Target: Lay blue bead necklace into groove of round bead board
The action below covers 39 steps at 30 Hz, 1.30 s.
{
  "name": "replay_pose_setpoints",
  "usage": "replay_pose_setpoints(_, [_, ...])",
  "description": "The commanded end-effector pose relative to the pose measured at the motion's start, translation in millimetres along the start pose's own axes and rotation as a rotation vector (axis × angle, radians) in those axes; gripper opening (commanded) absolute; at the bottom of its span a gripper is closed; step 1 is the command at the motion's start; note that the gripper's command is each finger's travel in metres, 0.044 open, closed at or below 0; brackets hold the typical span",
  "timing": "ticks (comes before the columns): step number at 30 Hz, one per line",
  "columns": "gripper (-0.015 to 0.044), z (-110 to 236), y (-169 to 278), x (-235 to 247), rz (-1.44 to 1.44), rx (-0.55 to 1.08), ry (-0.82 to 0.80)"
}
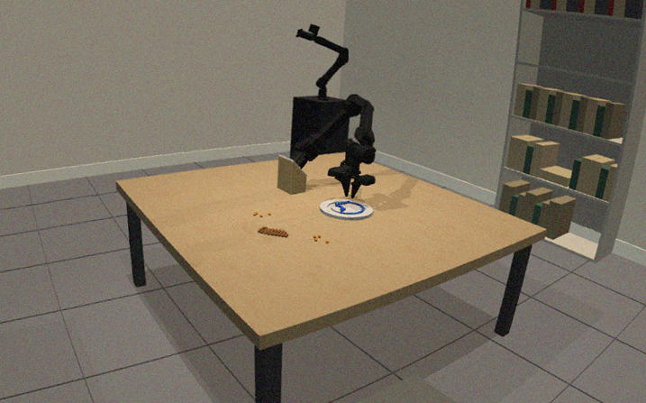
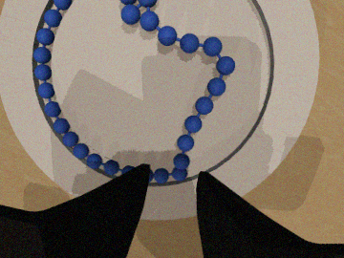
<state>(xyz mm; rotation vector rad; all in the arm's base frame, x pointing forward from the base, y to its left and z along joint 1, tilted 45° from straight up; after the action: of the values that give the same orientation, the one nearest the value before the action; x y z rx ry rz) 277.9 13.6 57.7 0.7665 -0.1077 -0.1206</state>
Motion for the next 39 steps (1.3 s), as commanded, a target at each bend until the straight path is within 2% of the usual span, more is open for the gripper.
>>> replay_pose_setpoints(1, [0.0120, -8.1, -0.3, -2.2, -0.006, 0.003, 0.007])
replay_pose_setpoints(15, [0.0120, -23.5, -0.1, -4.0, -0.008, 0.004, 0.011])
replay_pose_setpoints(20, [0.0000, -21.2, 0.0, -2.6, -0.002, 0.001, 0.008])
replay_pose_setpoints(39, [0.0000, -21.2, 0.0, -2.6, -0.002, 0.001, 0.008])
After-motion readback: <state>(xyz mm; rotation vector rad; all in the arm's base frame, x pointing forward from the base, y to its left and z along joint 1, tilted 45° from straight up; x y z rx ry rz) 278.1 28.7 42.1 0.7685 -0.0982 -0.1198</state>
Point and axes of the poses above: the point midway between the two fingers, 35 mm back from their tips, its own z axis back along the fingers, its own x axis across the jaws, y = z × x, the point moved 3 cm from there along z, back along the fingers, and after that the axes turned 12 degrees about -z, right-handed, at the moved point
